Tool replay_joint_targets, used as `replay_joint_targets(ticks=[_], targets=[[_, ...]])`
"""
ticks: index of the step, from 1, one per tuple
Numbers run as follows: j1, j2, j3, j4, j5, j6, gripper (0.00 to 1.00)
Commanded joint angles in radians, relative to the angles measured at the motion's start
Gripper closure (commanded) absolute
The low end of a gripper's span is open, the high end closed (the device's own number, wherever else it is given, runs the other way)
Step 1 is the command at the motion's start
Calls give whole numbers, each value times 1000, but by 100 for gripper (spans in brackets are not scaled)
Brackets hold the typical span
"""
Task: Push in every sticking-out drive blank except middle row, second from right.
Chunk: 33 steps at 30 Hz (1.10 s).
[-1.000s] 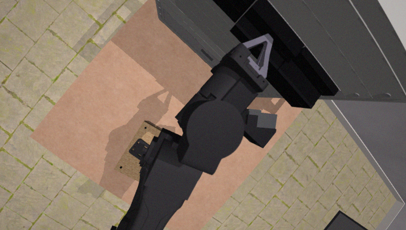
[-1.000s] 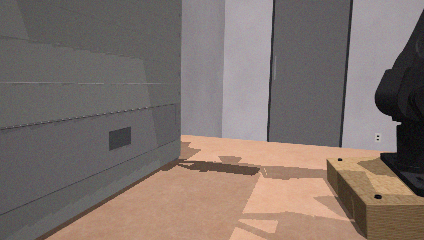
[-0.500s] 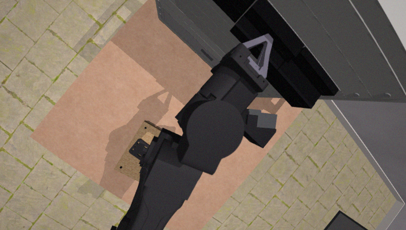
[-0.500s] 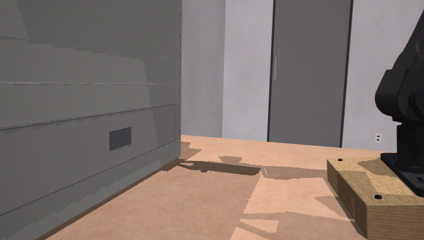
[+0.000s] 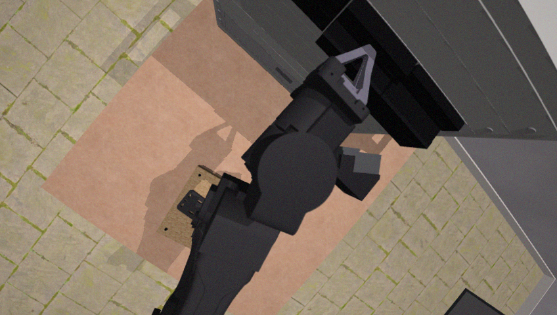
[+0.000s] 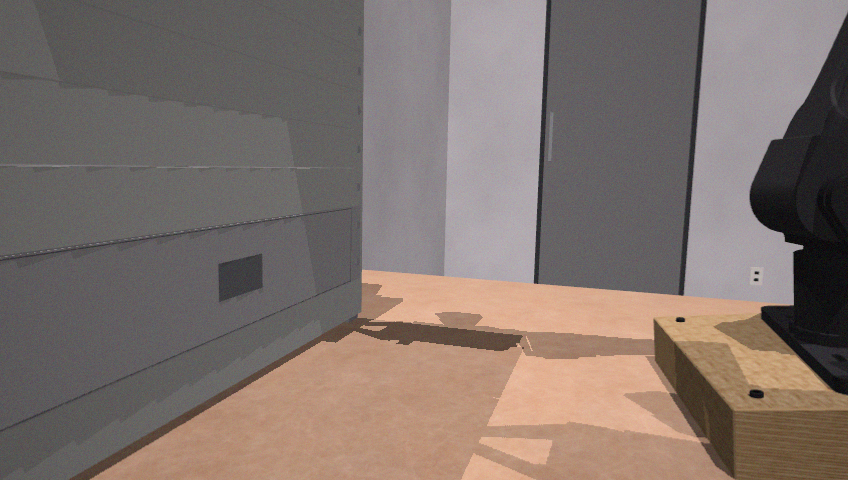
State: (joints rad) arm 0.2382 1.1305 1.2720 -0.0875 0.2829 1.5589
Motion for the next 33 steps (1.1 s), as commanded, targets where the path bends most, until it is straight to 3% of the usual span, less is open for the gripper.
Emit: replay_joint_targets(ticks=[1,33], targets=[[15,27,42,52,-40,-1,100],[20,40,57,50,-34,-3,100]])
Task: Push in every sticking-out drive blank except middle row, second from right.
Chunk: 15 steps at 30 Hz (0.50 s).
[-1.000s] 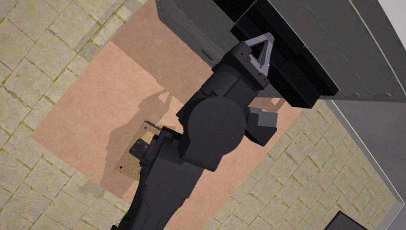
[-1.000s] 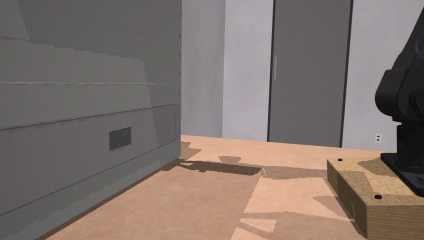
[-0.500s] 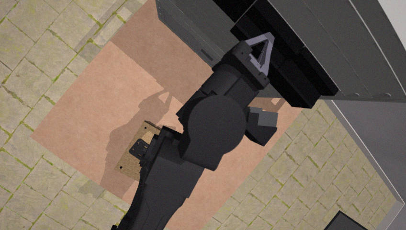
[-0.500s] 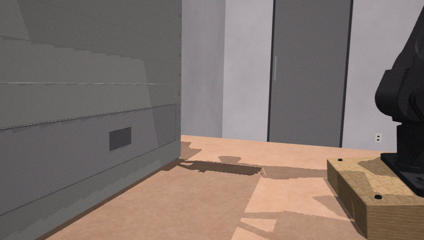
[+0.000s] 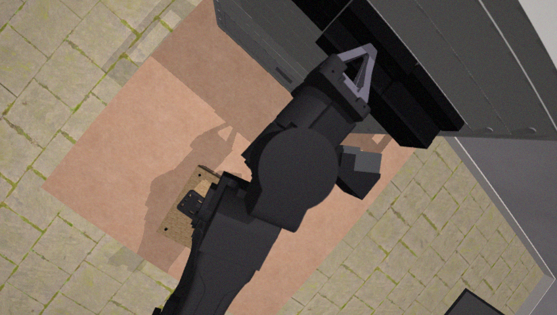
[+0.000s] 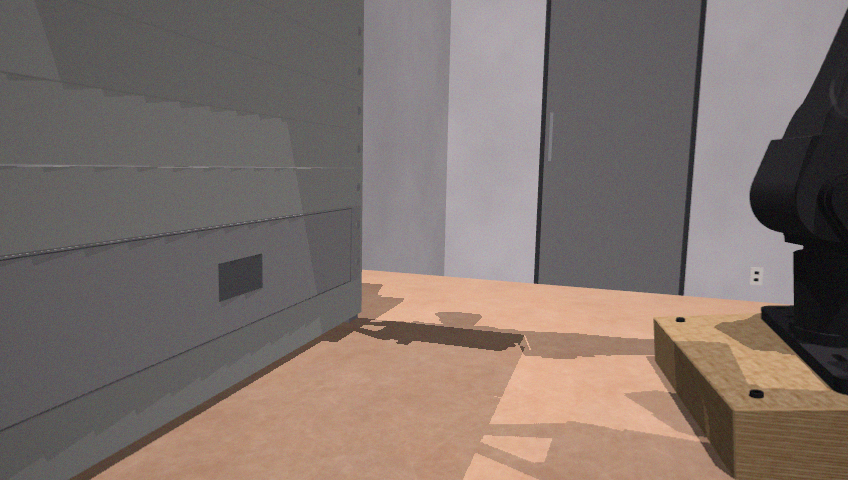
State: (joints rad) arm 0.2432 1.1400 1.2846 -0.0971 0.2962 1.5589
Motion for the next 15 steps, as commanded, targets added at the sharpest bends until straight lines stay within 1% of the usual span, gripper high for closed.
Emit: replay_joint_targets(ticks=[1,15], targets=[[15,30,44,60,-47,-3,100],[20,39,54,60,-43,-5,100]])
